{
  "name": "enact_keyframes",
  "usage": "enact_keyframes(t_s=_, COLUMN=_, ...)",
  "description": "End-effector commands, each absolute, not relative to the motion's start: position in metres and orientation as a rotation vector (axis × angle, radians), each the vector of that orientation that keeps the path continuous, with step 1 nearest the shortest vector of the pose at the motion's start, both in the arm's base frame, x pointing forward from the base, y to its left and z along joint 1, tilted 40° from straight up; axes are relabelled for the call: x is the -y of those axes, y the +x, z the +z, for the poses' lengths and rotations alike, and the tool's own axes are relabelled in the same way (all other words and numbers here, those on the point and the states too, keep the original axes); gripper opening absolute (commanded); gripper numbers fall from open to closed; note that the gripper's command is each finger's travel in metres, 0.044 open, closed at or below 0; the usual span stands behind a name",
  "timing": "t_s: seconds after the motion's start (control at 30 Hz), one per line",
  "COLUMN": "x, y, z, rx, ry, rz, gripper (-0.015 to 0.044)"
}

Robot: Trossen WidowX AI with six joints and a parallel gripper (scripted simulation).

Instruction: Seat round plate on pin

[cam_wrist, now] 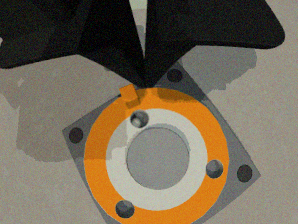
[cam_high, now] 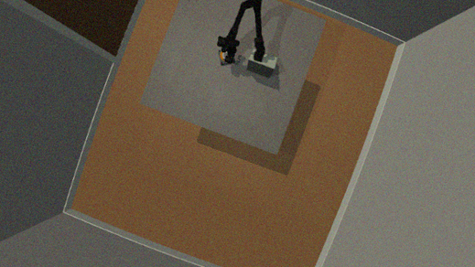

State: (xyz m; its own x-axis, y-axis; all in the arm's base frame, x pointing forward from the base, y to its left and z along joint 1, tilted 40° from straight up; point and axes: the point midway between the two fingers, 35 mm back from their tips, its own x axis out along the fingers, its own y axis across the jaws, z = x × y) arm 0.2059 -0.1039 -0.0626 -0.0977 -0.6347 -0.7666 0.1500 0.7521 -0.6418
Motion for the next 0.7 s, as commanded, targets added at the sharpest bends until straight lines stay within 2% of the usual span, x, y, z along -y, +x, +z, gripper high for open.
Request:
enact_keyframes(t_s=0.0, x=0.107, y=0.205, z=-0.06, rx=-1.535, ry=-0.413, rz=-0.692, gripper=0.0)
enact_keyframes(t_s=0.67, x=0.084, y=0.205, z=-0.034, rx=-1.542, ry=-0.424, rz=-0.687, gripper=0.0)
